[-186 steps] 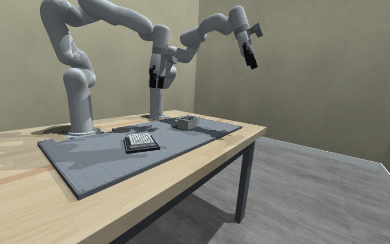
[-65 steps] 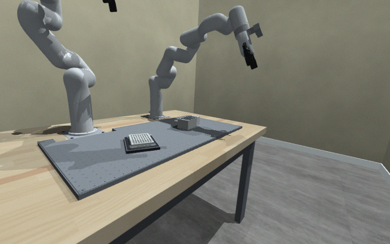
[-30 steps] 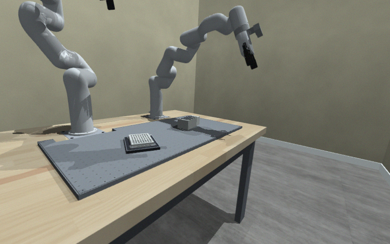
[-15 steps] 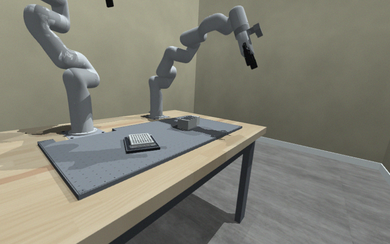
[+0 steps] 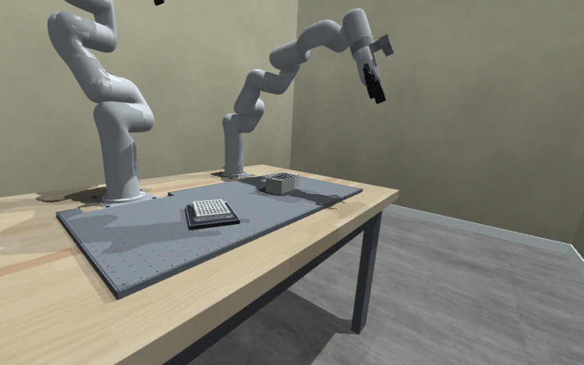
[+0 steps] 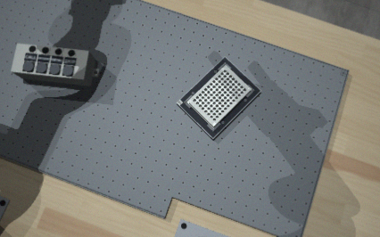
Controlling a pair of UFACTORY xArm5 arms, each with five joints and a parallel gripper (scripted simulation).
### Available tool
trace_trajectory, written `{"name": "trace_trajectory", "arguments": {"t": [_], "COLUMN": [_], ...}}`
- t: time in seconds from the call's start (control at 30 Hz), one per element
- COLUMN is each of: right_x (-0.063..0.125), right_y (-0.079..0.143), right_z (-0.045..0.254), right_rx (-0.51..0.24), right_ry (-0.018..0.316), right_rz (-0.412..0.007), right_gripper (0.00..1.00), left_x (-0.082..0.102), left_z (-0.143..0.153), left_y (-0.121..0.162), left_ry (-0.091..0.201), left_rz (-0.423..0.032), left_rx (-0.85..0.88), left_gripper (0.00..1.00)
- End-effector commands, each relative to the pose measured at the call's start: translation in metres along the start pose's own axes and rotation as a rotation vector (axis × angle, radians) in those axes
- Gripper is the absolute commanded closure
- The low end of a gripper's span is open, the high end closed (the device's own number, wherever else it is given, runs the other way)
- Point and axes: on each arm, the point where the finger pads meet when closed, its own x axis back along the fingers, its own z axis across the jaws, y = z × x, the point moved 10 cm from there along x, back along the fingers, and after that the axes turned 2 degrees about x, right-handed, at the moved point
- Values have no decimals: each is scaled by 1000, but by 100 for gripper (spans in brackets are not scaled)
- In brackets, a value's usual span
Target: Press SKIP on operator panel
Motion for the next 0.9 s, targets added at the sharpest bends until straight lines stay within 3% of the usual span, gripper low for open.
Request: {"name": "trace_trajectory", "arguments": {"t": [0.0,0.43,0.87], "right_x": [0,1,2], "right_y": [0,5,8], "right_z": [10,36,45], "right_rx": [-57,-248,-317], "right_ry": [12,44,55], "right_rz": [2,1,1], "right_gripper": [0,0,0], "left_x": [2,2,2], "left_z": [0,0,0], "left_y": [-1,-1,-1], "left_ry": [1,1,1], "left_rz": [4,4,4], "left_rx": [0,0,0], "left_gripper": [0,0,0]}}
